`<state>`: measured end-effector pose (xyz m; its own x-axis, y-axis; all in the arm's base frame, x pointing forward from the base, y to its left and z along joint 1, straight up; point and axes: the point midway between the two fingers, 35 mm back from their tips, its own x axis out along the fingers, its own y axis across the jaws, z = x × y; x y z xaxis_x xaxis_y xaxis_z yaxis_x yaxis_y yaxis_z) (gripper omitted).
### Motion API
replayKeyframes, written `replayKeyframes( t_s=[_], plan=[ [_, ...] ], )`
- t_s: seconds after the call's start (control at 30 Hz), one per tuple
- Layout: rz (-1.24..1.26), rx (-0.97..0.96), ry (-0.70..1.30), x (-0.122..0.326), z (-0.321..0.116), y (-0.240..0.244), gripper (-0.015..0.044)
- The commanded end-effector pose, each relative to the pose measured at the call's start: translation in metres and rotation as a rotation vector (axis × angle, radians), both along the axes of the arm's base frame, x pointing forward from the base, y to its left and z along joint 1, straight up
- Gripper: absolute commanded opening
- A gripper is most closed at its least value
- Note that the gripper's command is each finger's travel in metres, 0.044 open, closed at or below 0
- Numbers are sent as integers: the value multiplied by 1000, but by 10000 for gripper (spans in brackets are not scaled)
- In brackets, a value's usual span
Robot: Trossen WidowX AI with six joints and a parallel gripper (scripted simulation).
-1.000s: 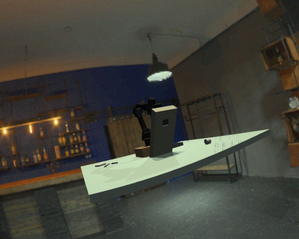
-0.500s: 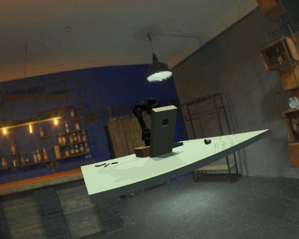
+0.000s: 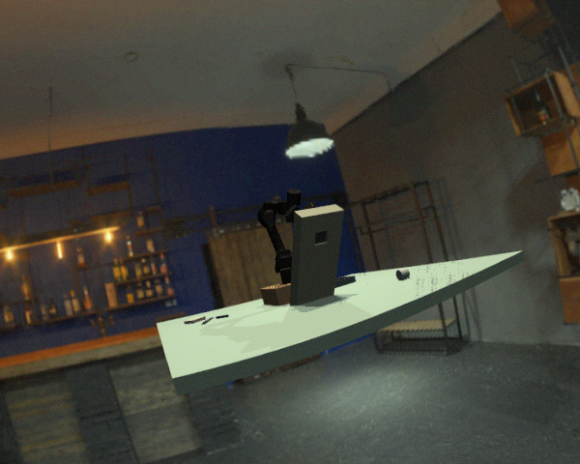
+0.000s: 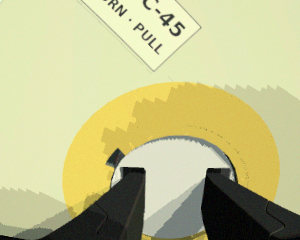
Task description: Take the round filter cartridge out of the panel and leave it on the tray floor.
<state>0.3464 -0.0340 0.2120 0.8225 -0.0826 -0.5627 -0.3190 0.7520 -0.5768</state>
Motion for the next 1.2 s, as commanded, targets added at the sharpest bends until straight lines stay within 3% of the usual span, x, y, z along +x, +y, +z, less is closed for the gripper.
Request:
replayKeyframes(
  t_s=[0.0,0.57,0.77,1.17],
  plan=[
    [-85,120,-17,7,-3,-1,0],
    [-415,606,-67,7,-3,-1,0],
    [-350,510,-57,8,-3,-1,0],
    [-348,506,-57,8,-3,-1,0]
  ],
)
